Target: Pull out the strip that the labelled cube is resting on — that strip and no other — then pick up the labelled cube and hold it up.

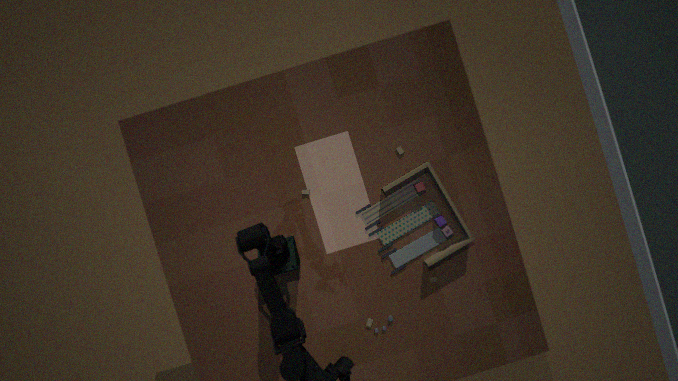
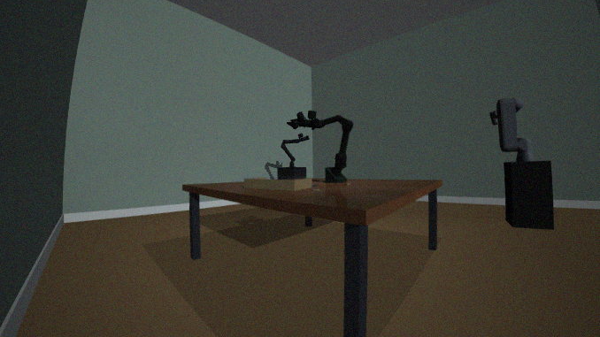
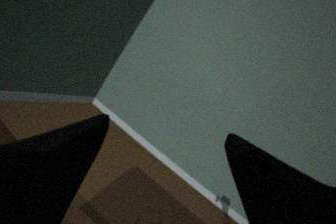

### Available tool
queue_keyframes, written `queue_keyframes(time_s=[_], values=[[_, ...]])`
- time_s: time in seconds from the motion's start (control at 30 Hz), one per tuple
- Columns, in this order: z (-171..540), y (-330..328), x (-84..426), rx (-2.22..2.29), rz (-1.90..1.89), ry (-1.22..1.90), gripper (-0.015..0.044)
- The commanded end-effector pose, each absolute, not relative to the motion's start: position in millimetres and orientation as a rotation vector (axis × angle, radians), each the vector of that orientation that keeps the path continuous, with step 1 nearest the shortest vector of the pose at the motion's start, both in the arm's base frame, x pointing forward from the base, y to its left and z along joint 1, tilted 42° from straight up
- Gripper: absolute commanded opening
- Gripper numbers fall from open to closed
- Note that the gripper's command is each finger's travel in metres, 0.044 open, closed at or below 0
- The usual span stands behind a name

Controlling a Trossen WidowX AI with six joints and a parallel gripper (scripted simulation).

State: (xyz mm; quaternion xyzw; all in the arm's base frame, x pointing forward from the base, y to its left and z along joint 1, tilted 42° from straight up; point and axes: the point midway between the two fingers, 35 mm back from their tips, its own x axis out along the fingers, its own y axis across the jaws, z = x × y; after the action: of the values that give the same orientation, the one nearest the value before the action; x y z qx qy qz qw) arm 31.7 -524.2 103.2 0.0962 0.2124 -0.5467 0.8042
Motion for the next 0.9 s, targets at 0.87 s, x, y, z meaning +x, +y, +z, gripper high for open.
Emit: queue_keyframes(time_s=[0.87], values=[[109, -163, 283, 0.783, -0.005, 0.475, 0.0400]])
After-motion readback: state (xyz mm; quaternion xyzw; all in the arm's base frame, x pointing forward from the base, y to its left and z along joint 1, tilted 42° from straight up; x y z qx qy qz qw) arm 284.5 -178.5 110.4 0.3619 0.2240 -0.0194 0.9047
